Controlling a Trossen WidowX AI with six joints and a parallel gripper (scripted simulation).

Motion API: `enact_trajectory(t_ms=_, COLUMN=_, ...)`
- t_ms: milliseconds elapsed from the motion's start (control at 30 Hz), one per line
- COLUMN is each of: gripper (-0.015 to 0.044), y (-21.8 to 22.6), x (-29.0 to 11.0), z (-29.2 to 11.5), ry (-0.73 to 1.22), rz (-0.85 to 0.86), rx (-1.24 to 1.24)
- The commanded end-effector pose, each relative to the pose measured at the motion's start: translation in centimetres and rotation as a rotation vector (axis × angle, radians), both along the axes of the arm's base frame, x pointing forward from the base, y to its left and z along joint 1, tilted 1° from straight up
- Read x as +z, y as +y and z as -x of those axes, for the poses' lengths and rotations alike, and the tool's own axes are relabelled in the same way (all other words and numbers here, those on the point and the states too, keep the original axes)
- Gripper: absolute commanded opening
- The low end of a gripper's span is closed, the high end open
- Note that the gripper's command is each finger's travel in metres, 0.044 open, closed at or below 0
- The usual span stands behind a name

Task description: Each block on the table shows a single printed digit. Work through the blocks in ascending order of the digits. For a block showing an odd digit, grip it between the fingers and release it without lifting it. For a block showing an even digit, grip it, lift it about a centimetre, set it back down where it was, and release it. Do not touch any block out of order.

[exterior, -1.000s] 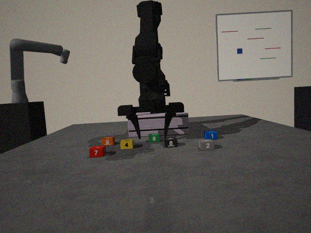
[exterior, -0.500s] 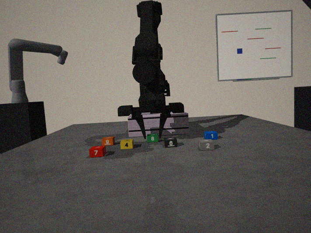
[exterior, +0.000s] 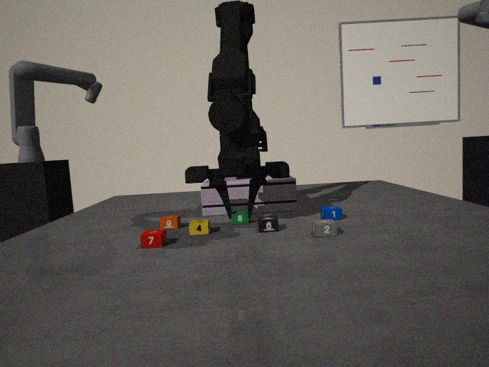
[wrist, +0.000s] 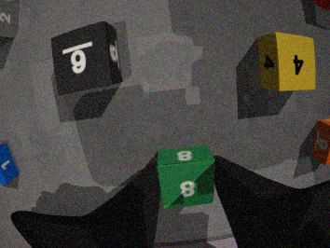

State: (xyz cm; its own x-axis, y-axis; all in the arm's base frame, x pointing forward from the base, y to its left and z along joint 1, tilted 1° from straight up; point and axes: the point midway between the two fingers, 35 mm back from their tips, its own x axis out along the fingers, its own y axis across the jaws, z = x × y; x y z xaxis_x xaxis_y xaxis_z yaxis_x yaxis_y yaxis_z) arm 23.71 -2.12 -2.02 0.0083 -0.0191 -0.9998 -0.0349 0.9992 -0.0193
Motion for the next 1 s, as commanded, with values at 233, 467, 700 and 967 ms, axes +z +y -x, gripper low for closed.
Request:
enact_trajectory(t_ms=233, gripper=0.0120, y=0.0, x=-0.1, z=0.0, ry=0.003, rz=-0.002, rx=-0.003)
enact_trajectory(t_ms=467, gripper=0.0120, y=0.1, x=0.6, z=-0.1, ry=-0.002, rz=-0.011, rx=-0.013)
enact_trajectory(t_ms=700, gripper=0.0120, y=0.0, x=1.4, z=0.0, ry=0.003, rz=-0.001, rx=-0.002)
enact_trajectory(t_ms=967, gripper=0.0120, y=0.0, x=1.4, z=0.0, ry=0.003, rz=-0.001, rx=-0.002)
